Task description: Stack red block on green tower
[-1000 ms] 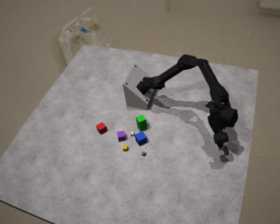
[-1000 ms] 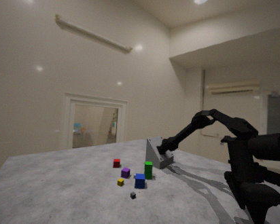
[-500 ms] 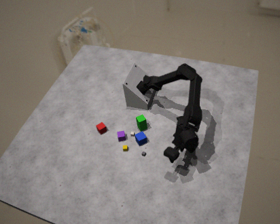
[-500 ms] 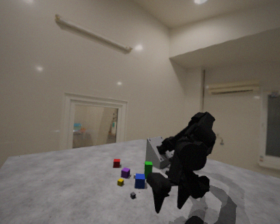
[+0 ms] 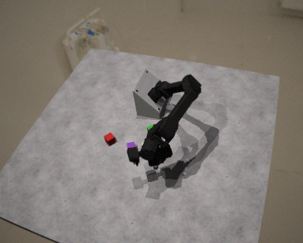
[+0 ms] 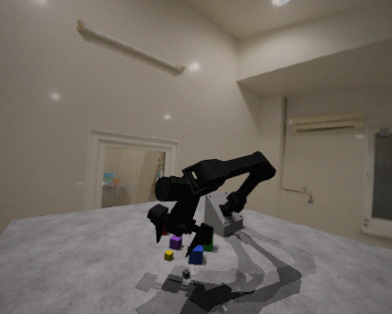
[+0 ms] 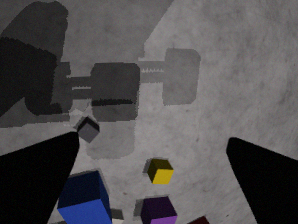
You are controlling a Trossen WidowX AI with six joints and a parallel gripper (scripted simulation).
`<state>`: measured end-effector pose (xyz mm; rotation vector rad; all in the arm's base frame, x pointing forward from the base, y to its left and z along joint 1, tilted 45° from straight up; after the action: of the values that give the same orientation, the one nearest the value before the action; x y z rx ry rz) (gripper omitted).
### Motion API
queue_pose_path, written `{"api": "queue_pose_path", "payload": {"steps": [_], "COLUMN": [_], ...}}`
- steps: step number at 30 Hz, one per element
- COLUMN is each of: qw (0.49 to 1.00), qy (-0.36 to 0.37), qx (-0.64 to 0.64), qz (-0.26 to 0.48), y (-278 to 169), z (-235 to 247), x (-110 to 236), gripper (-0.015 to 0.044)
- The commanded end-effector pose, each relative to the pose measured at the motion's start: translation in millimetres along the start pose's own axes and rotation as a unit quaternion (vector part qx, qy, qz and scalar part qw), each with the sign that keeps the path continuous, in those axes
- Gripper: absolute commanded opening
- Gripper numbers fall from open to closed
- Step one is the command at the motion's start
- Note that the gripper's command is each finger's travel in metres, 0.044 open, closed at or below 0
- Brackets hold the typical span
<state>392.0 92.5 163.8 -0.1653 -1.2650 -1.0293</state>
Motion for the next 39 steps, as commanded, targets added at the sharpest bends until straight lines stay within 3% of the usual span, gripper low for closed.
{"api": "queue_pose_path", "payload": {"steps": [1,12,25,34,39], "qw": [0.995,0.942,0.819,0.811,0.811], "qy": [0.011,0.039,0.103,0.107,0.107], "qx": [-0.095,-0.33,-0.561,-0.571,-0.571], "qz": [0.022,0.052,0.067,0.067,0.067], "y": [-34.1,-134.0,-259.9,-266.7,-265.7], "z": [-36.0,-109.4,-148.7,-150.9,-145.2], "x": [-7.3,-14.3,-22.7,-22.0,-48.8], "gripper": [0.044,0.044,0.044,0.044,0.044]}}
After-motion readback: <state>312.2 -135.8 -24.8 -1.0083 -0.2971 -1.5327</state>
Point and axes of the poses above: the point midway between the two fingers, 35 mm back from their tips, its own x axis back along the fingers, its own z axis across the jaws, y = z × x, the point moved 7 cm from there along x, back along the fingers, and after that the axes turned 2 degrees about x, right-handed, at the moved point
